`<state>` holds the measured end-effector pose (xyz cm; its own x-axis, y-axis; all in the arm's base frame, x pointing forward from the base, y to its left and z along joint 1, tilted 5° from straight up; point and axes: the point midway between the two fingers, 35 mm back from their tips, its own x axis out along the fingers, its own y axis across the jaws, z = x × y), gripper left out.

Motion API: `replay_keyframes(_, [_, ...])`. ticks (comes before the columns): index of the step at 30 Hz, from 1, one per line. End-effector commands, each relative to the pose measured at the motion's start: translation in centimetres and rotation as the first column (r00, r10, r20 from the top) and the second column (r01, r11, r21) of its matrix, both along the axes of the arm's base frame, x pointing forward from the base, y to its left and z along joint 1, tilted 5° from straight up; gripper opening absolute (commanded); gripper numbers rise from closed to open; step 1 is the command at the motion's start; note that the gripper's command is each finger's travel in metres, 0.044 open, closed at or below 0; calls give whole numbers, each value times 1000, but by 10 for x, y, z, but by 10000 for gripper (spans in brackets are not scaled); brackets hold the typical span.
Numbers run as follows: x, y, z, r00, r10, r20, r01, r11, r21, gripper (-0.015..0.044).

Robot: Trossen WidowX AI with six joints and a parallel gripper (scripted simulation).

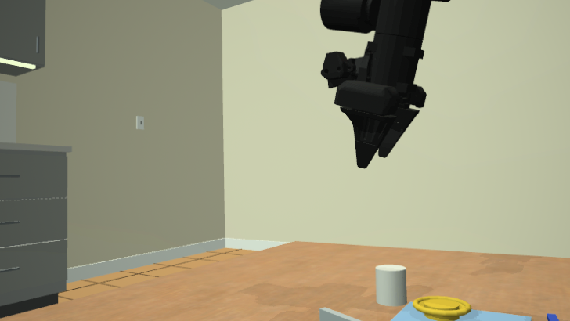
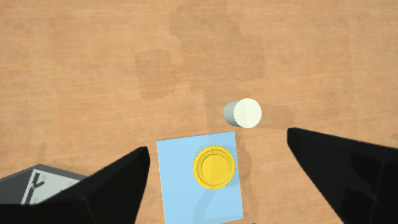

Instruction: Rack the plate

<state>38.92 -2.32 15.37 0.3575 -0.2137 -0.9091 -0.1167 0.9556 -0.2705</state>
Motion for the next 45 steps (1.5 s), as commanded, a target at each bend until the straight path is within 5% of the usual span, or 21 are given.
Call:
replay_keyframes(1, [-18,-21,-10,994,-23,-109,27,999,34,400])
replay_keyframes(8, [-60,-53,-19,951,-63,-302,104,987,124,400])
replay_keyframes(14, [-63,-56,-22,946,-65,-318,113,984,134,400])
replay_keyframes(21, [-47,-69,-128,946,-66,-318,113,985,133,400])
replay_keyframes(45, [-48,-67,-157,946,-66,-319,114,985,133,400])
